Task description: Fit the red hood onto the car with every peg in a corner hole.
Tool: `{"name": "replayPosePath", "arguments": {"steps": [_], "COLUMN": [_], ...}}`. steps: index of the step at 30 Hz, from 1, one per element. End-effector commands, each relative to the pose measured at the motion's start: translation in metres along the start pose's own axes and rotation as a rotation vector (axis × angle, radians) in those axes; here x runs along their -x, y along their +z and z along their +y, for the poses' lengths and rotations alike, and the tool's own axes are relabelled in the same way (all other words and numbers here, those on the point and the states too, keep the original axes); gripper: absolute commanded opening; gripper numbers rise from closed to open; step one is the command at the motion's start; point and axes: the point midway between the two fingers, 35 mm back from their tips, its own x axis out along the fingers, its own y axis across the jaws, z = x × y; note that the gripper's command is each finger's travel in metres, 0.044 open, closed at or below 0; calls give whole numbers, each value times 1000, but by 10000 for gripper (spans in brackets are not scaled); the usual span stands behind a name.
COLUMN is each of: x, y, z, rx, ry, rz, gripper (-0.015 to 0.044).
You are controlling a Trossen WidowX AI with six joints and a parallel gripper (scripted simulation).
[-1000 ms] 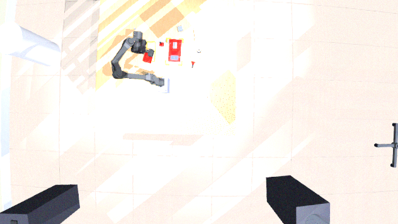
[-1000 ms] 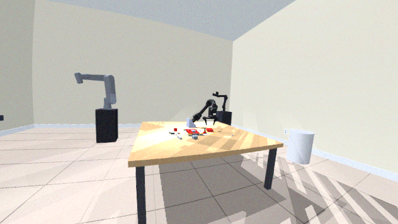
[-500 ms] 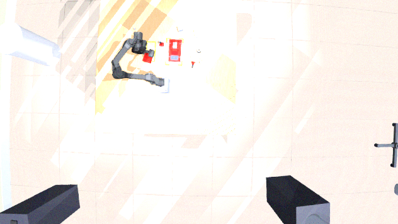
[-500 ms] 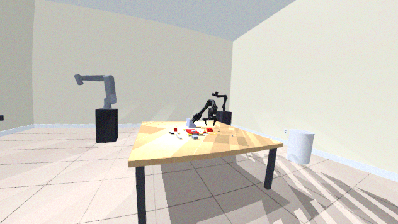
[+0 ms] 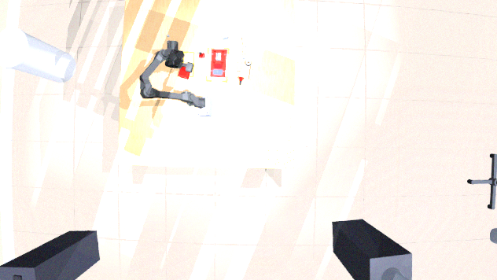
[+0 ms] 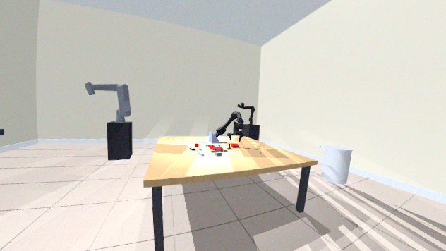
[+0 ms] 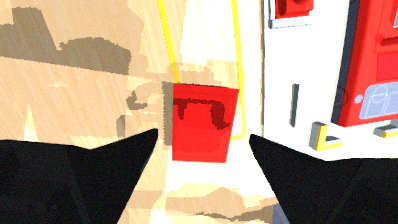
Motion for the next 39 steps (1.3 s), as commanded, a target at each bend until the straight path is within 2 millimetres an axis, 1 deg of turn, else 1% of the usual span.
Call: {"name": "replayPosePath", "arguments": {"steps": [1, 22, 39], "x": [-5, -20, -27], "y": [-1, -3, -3], "z": [0, 0, 0], "rx": [-5, -5, -5], "ry": [2, 5, 5], "rz": [6, 7, 7], "gripper": [440, 440, 440]}}
